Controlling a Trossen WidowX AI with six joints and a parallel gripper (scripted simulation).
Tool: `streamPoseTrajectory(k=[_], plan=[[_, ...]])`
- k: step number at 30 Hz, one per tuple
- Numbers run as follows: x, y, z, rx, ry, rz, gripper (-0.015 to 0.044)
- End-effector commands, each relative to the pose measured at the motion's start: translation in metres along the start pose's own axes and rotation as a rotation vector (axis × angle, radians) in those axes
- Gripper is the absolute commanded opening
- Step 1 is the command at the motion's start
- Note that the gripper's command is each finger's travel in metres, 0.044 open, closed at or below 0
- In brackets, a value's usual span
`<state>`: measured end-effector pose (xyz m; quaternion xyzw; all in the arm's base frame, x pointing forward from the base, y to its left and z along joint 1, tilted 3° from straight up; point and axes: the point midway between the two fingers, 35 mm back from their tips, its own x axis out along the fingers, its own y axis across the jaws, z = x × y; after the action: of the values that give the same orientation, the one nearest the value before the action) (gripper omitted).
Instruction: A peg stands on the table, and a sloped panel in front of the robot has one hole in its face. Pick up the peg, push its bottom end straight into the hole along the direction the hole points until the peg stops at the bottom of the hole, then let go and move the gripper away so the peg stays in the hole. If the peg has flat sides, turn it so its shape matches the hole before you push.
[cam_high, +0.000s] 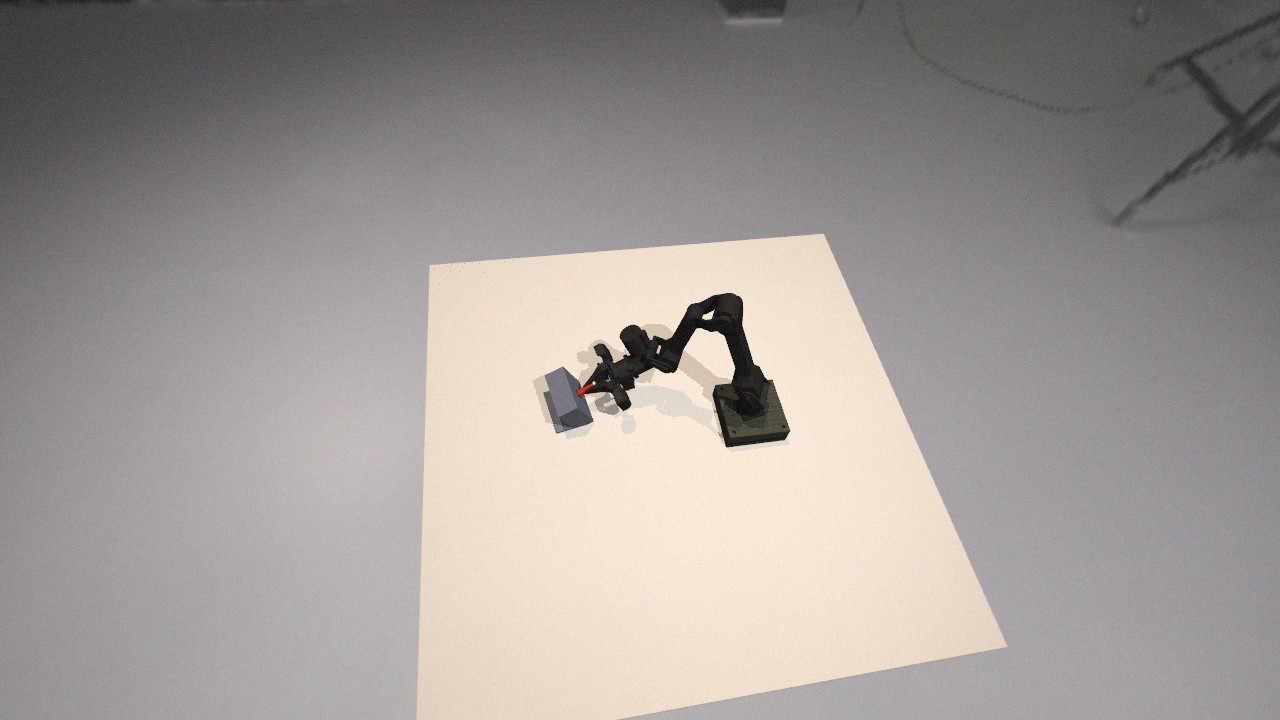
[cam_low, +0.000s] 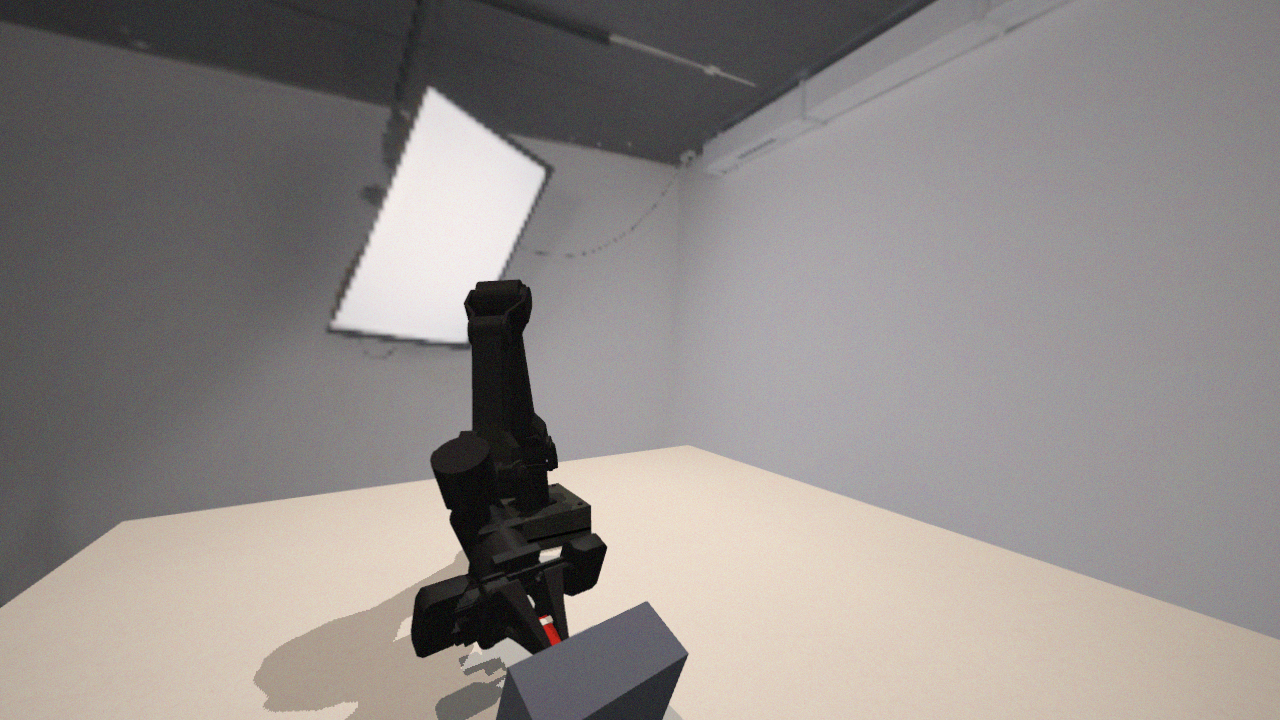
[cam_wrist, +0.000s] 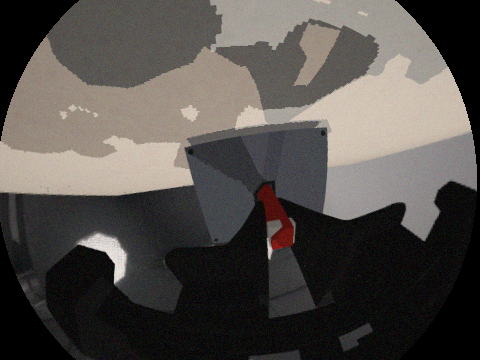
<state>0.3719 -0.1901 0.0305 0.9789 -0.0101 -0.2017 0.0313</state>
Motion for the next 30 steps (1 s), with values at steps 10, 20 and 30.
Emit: streamPoseTrajectory(k=[10,20,30], plan=[[0.0017,0.0004,0.0001,-0.001,0.001,0.0,0.0],[0.0017,0.0004,0.0001,-0.001,0.001,0.0,0.0157],[-0.0004,0.0008,-0.0001,0.0,0.0,0.0,0.042]])
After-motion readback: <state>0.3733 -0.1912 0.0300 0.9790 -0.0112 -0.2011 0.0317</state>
